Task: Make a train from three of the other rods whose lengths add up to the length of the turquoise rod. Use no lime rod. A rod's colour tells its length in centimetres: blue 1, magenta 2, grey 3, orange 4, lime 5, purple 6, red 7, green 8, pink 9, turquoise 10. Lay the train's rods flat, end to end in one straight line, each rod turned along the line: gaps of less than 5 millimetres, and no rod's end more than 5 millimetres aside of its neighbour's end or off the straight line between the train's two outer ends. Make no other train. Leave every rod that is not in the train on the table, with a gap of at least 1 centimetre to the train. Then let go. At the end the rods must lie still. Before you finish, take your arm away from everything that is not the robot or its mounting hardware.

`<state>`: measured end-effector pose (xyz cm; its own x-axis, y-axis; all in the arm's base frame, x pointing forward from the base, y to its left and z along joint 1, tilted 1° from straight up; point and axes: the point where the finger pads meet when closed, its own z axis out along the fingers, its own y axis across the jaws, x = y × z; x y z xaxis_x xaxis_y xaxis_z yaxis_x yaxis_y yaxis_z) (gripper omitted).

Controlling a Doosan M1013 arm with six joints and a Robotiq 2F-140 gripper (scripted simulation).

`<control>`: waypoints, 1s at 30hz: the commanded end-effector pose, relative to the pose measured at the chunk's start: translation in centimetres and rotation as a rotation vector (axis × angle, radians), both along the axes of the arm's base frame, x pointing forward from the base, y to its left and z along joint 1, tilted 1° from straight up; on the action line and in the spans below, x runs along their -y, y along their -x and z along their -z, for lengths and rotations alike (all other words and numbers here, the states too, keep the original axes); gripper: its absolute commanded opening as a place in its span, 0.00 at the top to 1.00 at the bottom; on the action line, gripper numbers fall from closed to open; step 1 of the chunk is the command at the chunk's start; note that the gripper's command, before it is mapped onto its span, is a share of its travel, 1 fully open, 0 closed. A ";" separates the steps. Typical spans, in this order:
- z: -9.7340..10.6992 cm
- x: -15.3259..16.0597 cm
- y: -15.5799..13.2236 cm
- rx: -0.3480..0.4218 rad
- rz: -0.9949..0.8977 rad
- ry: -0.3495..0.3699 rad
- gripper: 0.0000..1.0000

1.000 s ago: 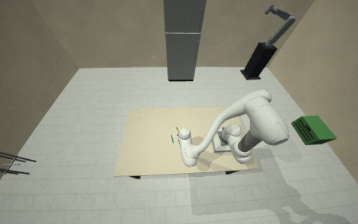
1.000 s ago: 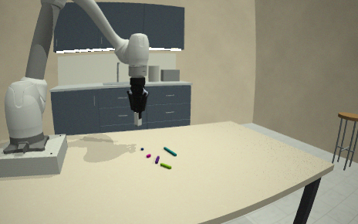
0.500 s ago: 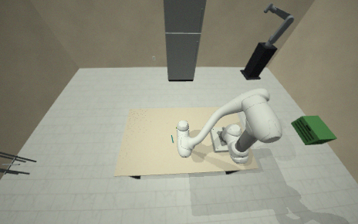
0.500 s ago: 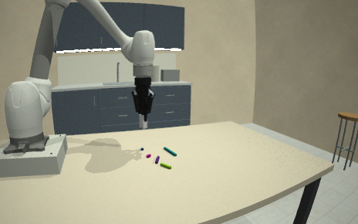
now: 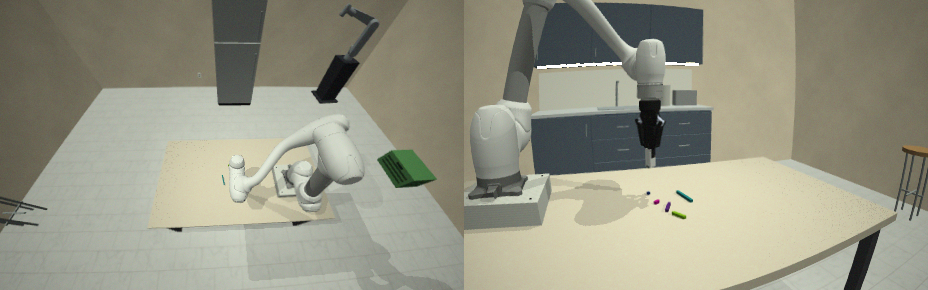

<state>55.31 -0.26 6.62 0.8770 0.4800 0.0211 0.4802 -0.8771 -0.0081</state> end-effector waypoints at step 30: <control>8.7 0.1 -0.1 -0.001 -0.001 0.001 0.97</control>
